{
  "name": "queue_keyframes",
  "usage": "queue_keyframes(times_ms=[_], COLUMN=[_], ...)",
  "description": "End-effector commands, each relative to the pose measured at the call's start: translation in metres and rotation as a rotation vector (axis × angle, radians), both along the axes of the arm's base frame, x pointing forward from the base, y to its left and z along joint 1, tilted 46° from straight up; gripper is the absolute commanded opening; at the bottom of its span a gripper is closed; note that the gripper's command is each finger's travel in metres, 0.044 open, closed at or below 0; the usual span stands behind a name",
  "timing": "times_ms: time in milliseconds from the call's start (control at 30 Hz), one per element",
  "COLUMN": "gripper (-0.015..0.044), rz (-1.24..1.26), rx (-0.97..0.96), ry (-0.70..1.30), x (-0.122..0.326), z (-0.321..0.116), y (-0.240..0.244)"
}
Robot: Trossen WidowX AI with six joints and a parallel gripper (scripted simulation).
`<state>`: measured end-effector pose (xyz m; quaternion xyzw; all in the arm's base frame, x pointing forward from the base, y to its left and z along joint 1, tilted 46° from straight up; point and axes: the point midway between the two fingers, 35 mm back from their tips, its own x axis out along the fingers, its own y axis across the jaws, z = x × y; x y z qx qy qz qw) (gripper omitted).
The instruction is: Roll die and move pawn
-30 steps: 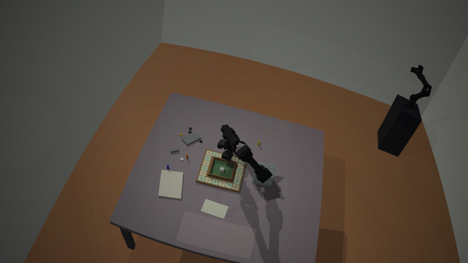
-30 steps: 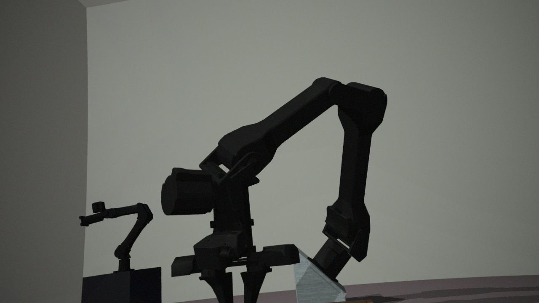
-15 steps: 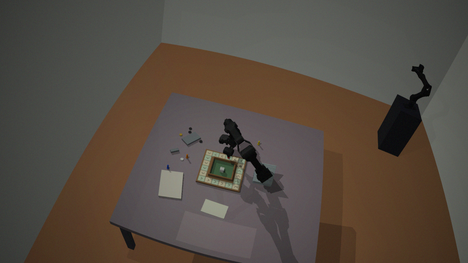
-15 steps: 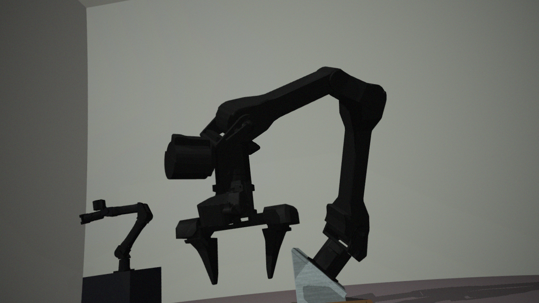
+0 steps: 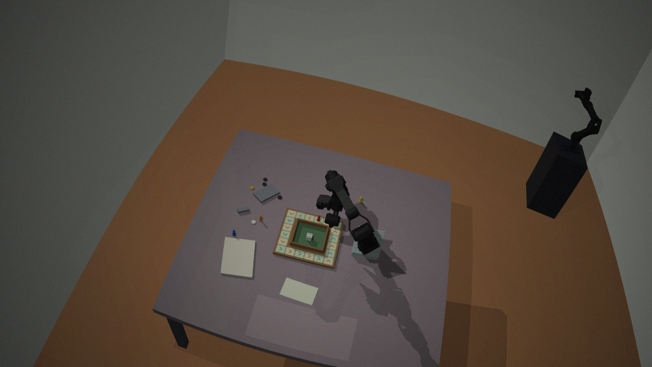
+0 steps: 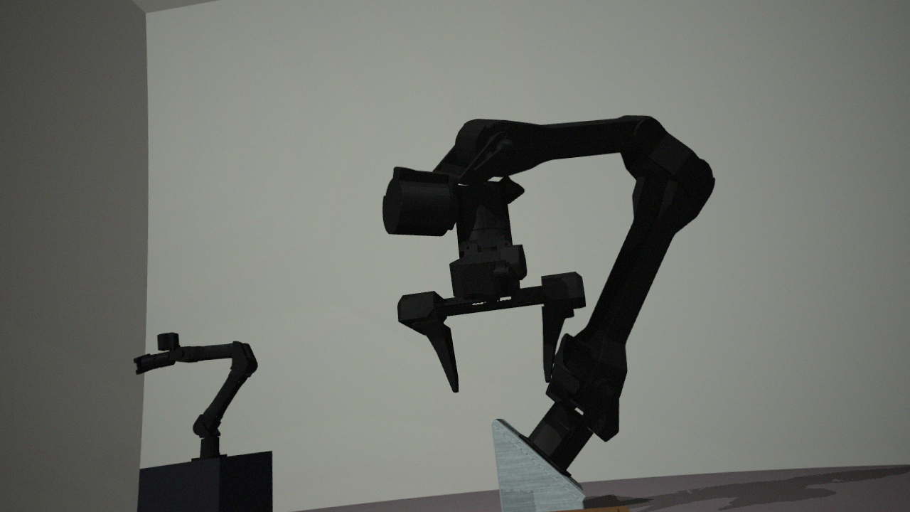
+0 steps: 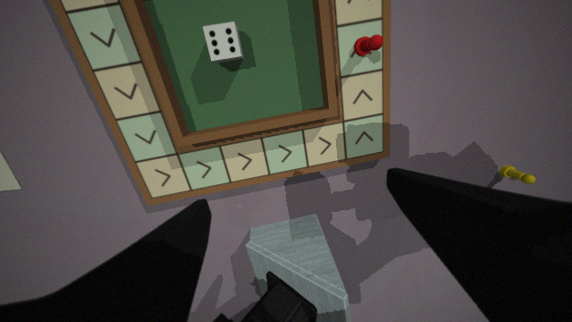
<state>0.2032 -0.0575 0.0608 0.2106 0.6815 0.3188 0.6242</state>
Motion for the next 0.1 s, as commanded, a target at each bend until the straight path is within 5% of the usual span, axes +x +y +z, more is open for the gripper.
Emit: queue_keyframes(times_ms=[0, 67], gripper=[0.0440, 0.0440], rz=[-0.004, -0.004], rx=[0.004, 0.004], ry=[0.008, 0.008], x=[0.0006, 0.0006], z=[-0.0010, -0.0010], y=[0.0001, 0.0001])
